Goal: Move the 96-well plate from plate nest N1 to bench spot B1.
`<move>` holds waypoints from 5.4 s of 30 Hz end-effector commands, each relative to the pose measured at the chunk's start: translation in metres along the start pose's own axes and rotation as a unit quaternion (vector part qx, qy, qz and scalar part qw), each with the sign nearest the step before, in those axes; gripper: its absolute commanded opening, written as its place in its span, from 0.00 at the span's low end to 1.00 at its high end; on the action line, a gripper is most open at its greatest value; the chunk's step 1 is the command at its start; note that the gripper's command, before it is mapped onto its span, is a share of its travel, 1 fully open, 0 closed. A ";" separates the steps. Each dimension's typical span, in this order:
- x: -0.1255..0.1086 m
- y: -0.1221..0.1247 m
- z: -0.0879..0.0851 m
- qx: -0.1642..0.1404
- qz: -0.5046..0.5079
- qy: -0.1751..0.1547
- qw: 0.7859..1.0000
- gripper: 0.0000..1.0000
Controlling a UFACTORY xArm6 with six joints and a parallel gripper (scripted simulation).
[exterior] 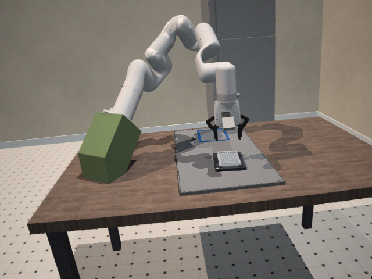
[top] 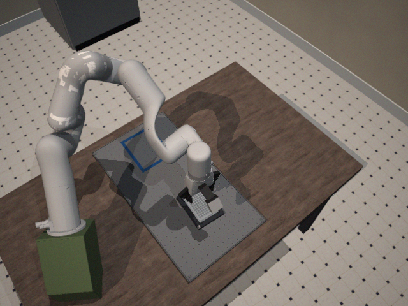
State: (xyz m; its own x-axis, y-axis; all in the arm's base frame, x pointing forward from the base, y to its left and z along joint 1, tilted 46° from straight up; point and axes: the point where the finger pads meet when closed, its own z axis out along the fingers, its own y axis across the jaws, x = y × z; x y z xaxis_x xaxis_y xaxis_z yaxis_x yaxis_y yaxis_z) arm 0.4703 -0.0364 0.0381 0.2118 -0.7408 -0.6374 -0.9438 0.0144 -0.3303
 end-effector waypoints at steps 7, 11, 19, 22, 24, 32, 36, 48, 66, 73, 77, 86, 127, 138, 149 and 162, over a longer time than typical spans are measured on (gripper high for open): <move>0.001 -0.001 0.004 0.001 0.001 0.001 1.000 1.00; 0.001 -0.001 0.007 0.001 0.001 0.001 1.000 1.00; 0.001 -0.001 0.021 0.001 0.001 0.001 1.000 1.00; 0.001 -0.001 0.026 0.001 0.001 0.001 1.000 1.00; 0.001 -0.001 0.029 0.001 0.001 0.001 1.000 1.00; 0.001 -0.001 0.039 0.001 0.001 0.001 1.000 1.00; 0.001 -0.001 0.046 0.001 0.001 0.001 1.000 1.00; 0.001 -0.001 0.060 0.001 0.001 0.001 1.000 1.00; 0.001 -0.001 0.063 0.001 0.001 0.001 1.000 1.00; 0.001 -0.001 0.068 0.001 0.001 0.001 1.000 1.00; 0.001 -0.001 0.069 0.001 0.001 0.001 1.000 1.00; 0.001 -0.001 0.075 0.001 0.001 0.001 1.000 1.00; 0.001 -0.001 0.080 0.001 0.001 0.001 1.000 0.00; 0.001 -0.001 0.080 0.001 0.001 0.001 1.000 0.00; 0.001 -0.001 0.080 0.001 0.001 0.001 1.000 0.00; 0.001 -0.001 0.080 0.001 0.001 0.001 1.000 0.00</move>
State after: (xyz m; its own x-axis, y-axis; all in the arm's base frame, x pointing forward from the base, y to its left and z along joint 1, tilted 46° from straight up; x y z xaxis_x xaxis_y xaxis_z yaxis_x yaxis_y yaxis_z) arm 0.4903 0.0176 -0.0185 0.2087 -0.7411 -0.6381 -0.9447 0.0159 -0.3274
